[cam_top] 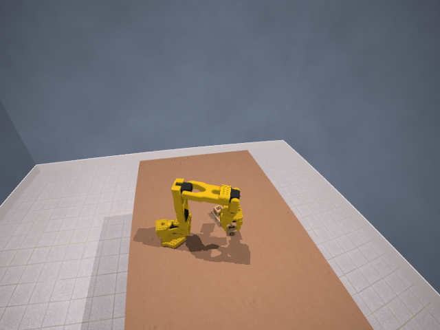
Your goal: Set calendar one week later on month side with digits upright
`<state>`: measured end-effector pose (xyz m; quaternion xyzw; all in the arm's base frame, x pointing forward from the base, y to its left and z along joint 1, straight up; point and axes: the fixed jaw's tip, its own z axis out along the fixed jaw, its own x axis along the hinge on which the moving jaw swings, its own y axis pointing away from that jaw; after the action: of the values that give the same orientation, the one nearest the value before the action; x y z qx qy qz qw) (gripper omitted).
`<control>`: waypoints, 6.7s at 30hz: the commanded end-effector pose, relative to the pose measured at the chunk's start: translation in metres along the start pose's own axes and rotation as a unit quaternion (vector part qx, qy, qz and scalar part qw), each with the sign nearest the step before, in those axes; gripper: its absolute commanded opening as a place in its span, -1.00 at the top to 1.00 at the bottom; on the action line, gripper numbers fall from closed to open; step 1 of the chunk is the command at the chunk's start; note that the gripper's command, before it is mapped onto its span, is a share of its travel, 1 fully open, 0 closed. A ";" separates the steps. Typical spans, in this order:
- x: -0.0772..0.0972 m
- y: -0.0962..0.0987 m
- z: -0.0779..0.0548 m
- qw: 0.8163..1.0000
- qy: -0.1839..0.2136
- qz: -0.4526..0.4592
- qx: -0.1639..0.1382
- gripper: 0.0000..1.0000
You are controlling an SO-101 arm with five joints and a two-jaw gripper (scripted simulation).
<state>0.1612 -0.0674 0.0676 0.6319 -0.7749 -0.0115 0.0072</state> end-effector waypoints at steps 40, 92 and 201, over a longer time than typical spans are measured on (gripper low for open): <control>0.103 0.020 0.005 0.962 0.005 0.271 0.028 1.00; 0.106 0.017 0.015 0.962 0.010 0.269 0.038 1.00; 0.107 0.016 0.045 0.962 0.010 0.269 0.038 0.60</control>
<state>0.1225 -0.1653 0.0199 0.4030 -0.9151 0.0149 -0.0028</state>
